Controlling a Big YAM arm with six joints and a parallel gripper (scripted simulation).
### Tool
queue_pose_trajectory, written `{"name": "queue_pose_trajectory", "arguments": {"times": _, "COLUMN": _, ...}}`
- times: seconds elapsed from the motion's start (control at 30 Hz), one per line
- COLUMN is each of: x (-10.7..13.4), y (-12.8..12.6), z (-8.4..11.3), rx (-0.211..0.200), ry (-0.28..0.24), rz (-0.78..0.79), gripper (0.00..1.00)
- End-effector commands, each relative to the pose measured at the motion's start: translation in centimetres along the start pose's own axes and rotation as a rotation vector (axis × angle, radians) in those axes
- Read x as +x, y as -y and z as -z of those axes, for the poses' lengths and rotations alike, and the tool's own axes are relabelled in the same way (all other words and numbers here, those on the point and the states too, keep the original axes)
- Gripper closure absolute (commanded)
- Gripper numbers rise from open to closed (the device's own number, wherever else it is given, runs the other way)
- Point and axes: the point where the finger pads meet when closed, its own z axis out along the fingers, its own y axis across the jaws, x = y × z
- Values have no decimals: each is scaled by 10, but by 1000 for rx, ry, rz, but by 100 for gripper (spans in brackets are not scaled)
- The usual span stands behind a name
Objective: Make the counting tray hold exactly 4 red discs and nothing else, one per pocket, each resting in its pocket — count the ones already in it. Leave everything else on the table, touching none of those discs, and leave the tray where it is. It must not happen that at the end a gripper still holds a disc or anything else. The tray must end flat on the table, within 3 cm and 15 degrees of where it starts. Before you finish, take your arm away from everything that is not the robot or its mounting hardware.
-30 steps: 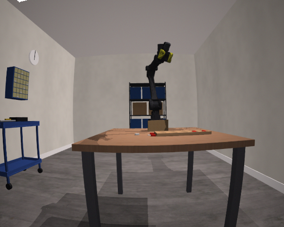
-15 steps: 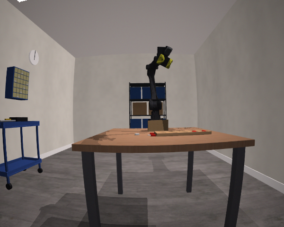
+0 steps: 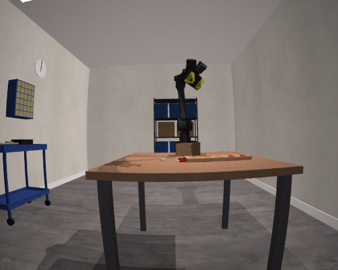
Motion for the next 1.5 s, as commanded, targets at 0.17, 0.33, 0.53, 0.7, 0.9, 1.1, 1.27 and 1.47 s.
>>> {"name": "queue_pose_trajectory", "arguments": {"times": 0.17, "x": 25, "y": -4, "z": -18, "rx": -43, "ry": -87, "rz": 107, "gripper": 56}}
{"name": "queue_pose_trajectory", "arguments": {"times": 0.33, "x": 52, "y": -12, "z": -30, "rx": -91, "ry": -158, "rz": 179, "gripper": 56}}
{"name": "queue_pose_trajectory", "arguments": {"times": 0.53, "x": 75, "y": -19, "z": -39, "rx": -143, "ry": -217, "rz": 249, "gripper": 56}}
{"name": "queue_pose_trajectory", "arguments": {"times": 0.7, "x": 72, "y": -25, "z": -40, "rx": -150, "ry": -211, "rz": 257, "gripper": 56}}
{"name": "queue_pose_trajectory", "arguments": {"times": 0.9, "x": 97, "y": -28, "z": -47, "rx": -198, "ry": -270, "rz": 316, "gripper": 56}}
{"name": "queue_pose_trajectory", "arguments": {"times": 1.1, "x": 120, "y": -37, "z": -53, "rx": -259, "ry": -320, "rz": 379, "gripper": 56}}
{"name": "queue_pose_trajectory", "arguments": {"times": 1.27, "x": 142, "y": -46, "z": -57, "rx": -322, "ry": -364, "rz": 437, "gripper": 56}}
{"name": "queue_pose_trajectory", "arguments": {"times": 1.47, "x": 159, "y": -54, "z": -61, "rx": -382, "ry": -396, "rz": 494, "gripper": 56}}
